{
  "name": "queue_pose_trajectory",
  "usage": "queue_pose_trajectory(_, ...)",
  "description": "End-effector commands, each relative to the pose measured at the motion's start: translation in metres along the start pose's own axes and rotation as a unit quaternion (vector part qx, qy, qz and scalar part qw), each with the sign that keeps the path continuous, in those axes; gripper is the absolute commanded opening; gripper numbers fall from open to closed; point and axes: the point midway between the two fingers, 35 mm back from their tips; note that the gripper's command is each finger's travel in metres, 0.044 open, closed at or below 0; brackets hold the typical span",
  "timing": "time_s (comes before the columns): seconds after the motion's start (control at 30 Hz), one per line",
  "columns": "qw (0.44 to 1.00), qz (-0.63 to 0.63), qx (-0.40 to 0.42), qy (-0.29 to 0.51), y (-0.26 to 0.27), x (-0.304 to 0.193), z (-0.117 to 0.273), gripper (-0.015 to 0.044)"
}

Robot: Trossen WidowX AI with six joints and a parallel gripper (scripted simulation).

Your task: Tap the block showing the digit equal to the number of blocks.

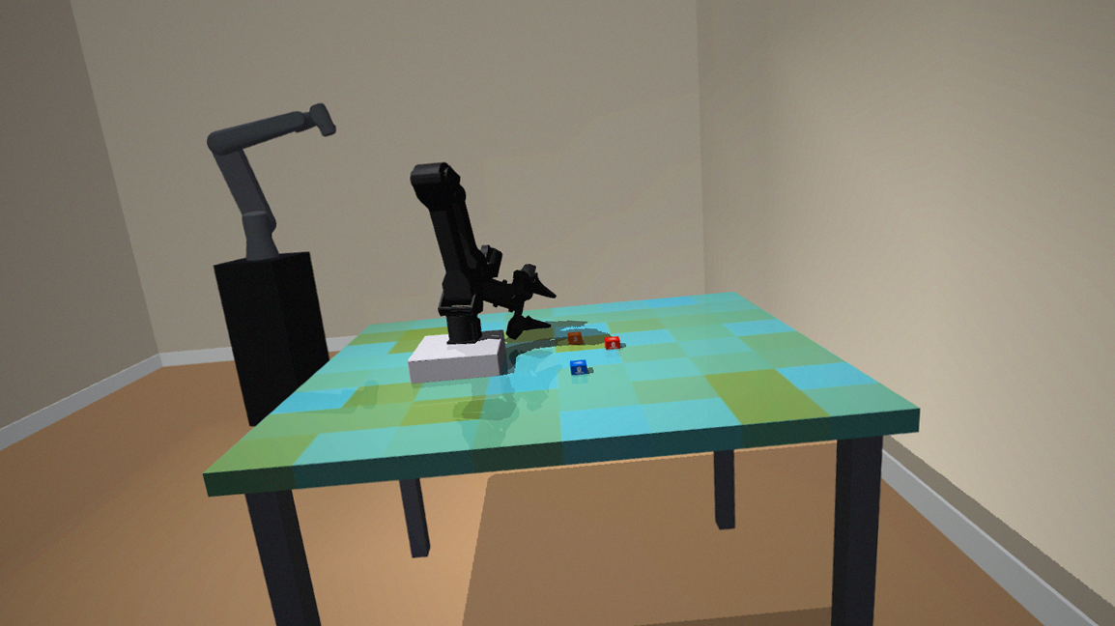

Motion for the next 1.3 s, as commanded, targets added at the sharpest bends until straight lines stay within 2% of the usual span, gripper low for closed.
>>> queue_pose_trajectory(0.0, 1.0, 0.004, -0.003, -0.001, 0.0, 0.001, -0.001, 0.04)
queue_pose_trajectory(0.17, 0.989, 0.111, -0.092, -0.005, -0.001, 0.02, -0.029, 0.04)
queue_pose_trajectory(0.33, 0.958, 0.212, -0.194, 0.025, -0.009, 0.054, -0.056, 0.04)
queue_pose_trajectory(0.53, 0.904, 0.295, -0.292, 0.103, -0.03, 0.107, -0.075, 0.04)
queue_pose_trajectory(0.7, 0.857, 0.332, -0.343, 0.193, -0.054, 0.155, -0.075, 0.04)
queue_pose_trajectory(0.97, 0.803, 0.341, -0.349, 0.343, -0.096, 0.229, -0.042, 0.04)
queue_pose_trajectory(1.27, 0.792, 0.313, -0.268, 0.451, -0.129, 0.291, 0.027, 0.04)
Point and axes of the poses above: the point midway between the two fingers, 35 mm back from their tips, its own z axis back along the fingers, its own y axis across the jaws, x = y × z, and after that the axes turned 3 degrees about z, right-handed
